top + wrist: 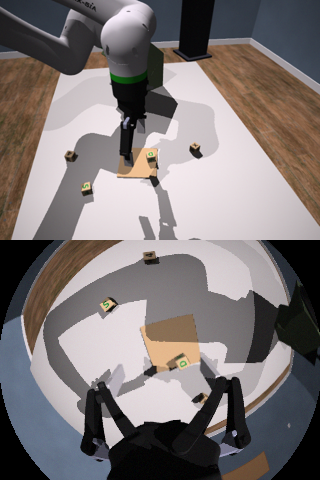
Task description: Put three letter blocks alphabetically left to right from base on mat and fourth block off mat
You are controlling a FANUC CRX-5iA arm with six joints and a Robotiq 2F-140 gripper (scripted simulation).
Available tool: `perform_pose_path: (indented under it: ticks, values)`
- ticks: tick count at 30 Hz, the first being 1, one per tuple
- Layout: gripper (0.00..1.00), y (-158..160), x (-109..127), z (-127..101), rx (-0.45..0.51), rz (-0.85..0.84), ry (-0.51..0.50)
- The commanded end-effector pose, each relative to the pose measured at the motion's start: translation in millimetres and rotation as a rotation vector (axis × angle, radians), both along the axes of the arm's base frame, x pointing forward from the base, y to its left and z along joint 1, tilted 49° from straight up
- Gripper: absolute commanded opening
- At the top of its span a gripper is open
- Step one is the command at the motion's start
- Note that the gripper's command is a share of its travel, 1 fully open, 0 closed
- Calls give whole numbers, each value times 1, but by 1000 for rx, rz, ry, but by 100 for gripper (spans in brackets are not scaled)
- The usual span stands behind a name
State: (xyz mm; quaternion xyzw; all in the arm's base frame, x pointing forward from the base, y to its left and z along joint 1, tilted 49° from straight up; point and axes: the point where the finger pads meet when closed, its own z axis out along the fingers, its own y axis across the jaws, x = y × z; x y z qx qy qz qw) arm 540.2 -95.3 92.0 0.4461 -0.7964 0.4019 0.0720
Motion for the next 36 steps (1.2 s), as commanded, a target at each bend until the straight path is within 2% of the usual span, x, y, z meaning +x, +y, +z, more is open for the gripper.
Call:
perform_pose_path:
  ticks: [1,11,13,14,24,27,28,36]
  values:
    - [100,-14,5,16,35,-90,-100]
    - [100,-60,13,67,133,-356,-384]
    - [100,-60,13,67,133,-356,-384]
    - [100,-73,14,81,157,-428,-461]
    - [100,-119,10,131,237,-668,-726]
    - [100,-125,9,137,247,-699,-761]
    - [40,-125,9,137,247,-699,-761]
    - [40,-125,9,137,247,-699,-761]
